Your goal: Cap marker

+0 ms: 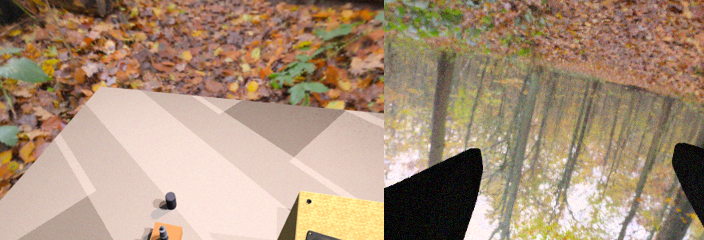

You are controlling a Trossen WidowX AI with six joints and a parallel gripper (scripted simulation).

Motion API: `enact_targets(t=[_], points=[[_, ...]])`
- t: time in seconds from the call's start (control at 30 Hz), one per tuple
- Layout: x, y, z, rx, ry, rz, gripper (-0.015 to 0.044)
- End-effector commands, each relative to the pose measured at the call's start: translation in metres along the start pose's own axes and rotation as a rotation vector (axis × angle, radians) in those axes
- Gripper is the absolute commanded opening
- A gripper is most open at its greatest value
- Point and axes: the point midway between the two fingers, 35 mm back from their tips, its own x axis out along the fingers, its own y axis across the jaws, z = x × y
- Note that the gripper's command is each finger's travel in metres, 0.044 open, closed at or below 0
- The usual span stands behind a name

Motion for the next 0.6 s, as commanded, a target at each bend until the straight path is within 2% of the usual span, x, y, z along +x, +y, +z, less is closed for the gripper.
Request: enact_targets(t=[0.0, 0.17, 0.47, 0.57], points=[[0.001, 0.002, 0.001, 0.003, -0.002, 0.005, 0.0374], [0.018, 0.059, 0.025, 0.113, -0.075, 0.128, 0.0244], [0.045, 0.174, 0.083, 0.389, -0.202, 0.361, 0.0244], [0.046, 0.197, 0.095, 0.447, -0.219, 0.411, 0.0244]])
